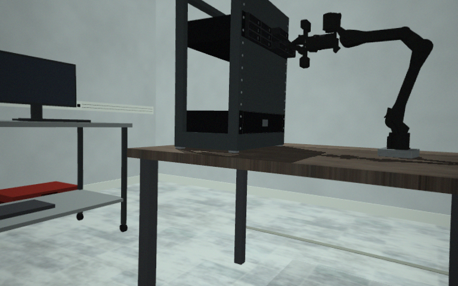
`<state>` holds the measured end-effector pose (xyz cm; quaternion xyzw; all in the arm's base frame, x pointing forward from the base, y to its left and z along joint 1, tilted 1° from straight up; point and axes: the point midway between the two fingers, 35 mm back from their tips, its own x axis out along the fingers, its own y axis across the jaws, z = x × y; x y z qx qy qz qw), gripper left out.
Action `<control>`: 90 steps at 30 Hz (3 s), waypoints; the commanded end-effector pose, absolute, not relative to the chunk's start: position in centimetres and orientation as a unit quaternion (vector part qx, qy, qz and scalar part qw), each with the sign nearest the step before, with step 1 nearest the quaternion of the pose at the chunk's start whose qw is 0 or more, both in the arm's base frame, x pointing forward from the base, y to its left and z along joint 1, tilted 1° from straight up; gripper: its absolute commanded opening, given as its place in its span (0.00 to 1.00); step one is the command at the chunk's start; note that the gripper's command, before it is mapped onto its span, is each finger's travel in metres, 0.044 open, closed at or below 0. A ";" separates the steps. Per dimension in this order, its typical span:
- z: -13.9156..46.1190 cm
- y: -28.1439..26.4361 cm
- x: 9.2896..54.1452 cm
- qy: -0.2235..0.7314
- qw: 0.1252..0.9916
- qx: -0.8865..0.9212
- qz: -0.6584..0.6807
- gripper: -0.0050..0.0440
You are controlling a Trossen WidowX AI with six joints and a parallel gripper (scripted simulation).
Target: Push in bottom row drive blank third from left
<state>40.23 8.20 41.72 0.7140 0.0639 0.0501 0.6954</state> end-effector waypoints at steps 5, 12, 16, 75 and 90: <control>42.8 8.3 40.9 0.057 0.696 0.714 0.059 0.00; 42.8 8.3 40.9 0.057 0.696 0.714 0.059 0.00; 42.8 8.3 41.0 0.057 0.696 0.714 0.059 0.00; 42.7 8.8 43.6 0.057 0.696 0.714 0.059 0.00; 42.7 8.8 43.9 0.057 0.696 0.714 0.059 0.00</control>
